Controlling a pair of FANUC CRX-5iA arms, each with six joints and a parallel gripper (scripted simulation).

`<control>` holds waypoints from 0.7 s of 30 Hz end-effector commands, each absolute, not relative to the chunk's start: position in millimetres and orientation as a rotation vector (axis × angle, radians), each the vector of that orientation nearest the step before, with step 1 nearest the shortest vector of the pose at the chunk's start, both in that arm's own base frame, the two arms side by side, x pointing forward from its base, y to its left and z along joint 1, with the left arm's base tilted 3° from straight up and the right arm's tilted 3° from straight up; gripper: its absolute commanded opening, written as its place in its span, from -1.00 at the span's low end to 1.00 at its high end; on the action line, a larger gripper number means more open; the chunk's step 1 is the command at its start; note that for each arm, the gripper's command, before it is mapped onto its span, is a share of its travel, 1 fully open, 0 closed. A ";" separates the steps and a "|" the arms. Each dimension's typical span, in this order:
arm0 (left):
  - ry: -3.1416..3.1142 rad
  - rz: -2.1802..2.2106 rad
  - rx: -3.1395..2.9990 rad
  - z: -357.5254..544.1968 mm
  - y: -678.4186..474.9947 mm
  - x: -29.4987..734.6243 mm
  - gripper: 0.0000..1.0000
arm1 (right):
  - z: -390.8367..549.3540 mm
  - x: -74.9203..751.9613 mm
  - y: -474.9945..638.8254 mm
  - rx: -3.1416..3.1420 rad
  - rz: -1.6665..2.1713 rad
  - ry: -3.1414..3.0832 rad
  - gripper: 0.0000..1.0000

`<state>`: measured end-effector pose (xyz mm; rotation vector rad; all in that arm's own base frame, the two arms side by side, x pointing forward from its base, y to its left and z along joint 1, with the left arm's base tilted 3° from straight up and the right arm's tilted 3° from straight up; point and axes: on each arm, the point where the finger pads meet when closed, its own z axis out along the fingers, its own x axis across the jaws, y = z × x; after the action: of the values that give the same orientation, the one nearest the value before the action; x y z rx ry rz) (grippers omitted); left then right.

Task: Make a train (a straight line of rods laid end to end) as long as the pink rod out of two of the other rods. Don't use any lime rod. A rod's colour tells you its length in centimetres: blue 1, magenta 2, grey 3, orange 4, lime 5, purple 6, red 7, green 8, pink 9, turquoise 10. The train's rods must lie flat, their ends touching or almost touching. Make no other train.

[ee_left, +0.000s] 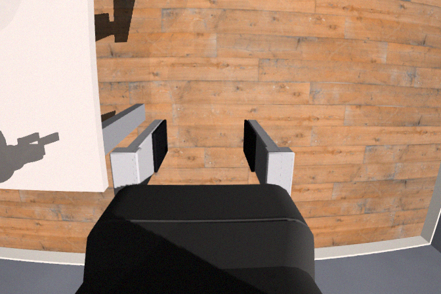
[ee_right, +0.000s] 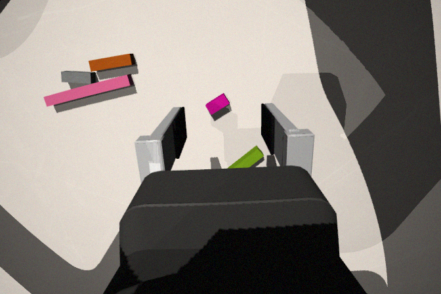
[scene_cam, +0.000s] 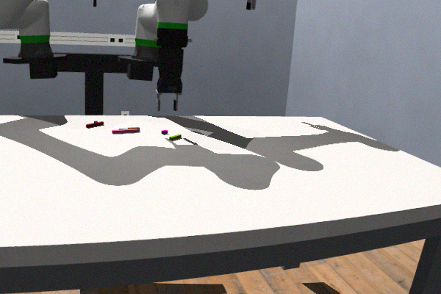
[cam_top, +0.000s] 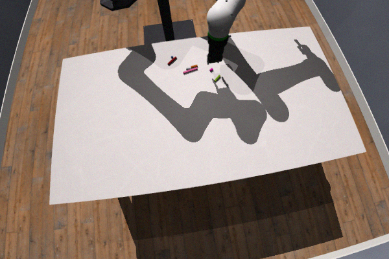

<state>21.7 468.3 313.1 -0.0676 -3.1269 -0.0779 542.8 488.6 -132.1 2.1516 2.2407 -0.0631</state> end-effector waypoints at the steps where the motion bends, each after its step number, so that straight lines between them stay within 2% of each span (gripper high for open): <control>1: -3.127 -0.081 -0.068 313.9 468.5 21.9 1.00 | -131.7 542.1 489.0 2.322 -0.046 2.046 1.00; 21: -3.127 -0.081 -0.068 313.9 468.5 21.9 1.00 | -136.2 543.1 485.8 2.851 -0.020 1.186 1.00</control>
<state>21.7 468.3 313.1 -0.0676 -3.1269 -0.0779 541.8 486.1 -136.9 2.7727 1.3766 -0.0407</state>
